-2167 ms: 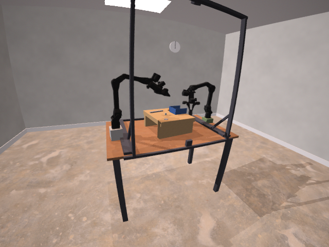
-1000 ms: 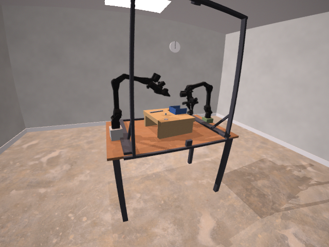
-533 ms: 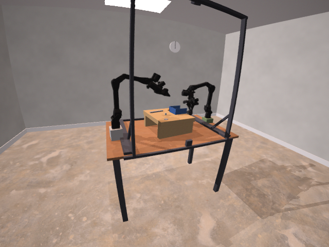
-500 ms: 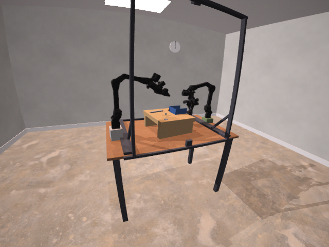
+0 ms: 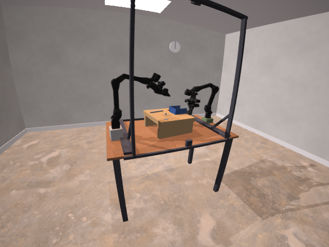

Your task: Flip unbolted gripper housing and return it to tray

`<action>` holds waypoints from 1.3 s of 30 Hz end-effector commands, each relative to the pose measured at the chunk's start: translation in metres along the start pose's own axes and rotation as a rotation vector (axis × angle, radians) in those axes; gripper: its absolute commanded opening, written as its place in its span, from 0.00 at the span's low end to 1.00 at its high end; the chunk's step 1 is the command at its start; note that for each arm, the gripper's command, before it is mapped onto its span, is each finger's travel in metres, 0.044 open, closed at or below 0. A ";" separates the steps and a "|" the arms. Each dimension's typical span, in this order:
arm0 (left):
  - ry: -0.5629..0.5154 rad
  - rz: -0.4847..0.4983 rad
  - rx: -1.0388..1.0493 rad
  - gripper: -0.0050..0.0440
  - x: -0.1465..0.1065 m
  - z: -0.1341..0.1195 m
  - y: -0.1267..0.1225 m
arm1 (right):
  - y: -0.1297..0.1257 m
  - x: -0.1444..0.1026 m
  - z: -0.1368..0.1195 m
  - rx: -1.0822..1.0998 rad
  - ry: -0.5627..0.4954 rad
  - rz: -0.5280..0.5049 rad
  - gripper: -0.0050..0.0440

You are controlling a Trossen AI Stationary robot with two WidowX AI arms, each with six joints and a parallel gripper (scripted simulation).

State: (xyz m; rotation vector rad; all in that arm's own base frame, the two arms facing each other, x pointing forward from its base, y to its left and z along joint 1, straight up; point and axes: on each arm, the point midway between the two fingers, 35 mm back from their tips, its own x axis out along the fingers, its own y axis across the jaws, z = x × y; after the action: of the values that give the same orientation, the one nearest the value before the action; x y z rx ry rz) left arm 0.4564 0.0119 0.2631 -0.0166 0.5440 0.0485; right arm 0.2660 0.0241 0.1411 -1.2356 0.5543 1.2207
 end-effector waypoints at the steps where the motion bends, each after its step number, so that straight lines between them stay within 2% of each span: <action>1: -0.022 -0.003 0.005 1.00 -0.007 0.008 0.000 | -0.001 -0.005 0.002 -0.034 0.004 -0.086 0.33; 9: -0.022 -0.003 0.005 1.00 -0.007 0.008 0.000 | 0.002 -0.005 0.001 -0.076 0.004 -0.200 0.33; 39: -0.022 -0.003 0.005 1.00 -0.007 0.008 0.000 | -0.005 -0.021 0.007 -0.077 0.004 -0.203 0.33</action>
State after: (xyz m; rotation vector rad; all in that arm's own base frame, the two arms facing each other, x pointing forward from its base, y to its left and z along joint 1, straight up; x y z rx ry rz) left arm 0.4564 0.0119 0.2631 -0.0166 0.5440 0.0485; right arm 0.2580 0.0237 0.1488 -1.3006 0.4049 1.0989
